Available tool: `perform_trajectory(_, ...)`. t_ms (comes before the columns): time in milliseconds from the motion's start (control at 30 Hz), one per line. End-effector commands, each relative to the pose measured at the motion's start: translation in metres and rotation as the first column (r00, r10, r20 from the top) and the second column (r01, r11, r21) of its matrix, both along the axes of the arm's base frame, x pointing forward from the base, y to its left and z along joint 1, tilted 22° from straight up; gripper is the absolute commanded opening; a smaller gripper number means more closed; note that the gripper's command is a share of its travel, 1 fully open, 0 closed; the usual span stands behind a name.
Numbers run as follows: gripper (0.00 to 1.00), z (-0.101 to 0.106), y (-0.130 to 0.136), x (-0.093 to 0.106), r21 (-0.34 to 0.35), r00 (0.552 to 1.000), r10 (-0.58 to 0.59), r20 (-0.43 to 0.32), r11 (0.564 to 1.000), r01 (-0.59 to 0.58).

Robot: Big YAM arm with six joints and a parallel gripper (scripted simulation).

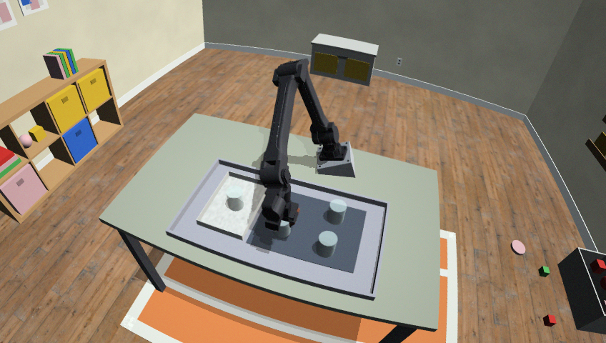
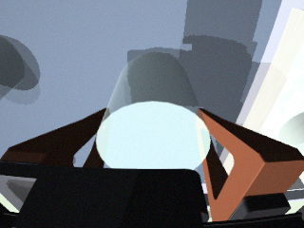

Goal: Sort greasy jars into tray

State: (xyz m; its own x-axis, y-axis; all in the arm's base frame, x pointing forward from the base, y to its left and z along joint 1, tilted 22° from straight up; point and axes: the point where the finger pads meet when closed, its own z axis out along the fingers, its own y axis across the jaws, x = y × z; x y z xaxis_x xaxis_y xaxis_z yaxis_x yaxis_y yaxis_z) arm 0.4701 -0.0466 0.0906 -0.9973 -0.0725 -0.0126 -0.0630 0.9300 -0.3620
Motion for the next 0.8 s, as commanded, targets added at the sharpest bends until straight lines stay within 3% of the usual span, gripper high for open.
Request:
perform_trajectory(0,0.00,0.037,0.010,0.019,0.000,0.997,-0.001,0.071,1.000,0.001)
perform_trajectory(767,0.00,0.088,0.031,0.013,0.000,0.997,-0.001,0.071,1.000,0.001)
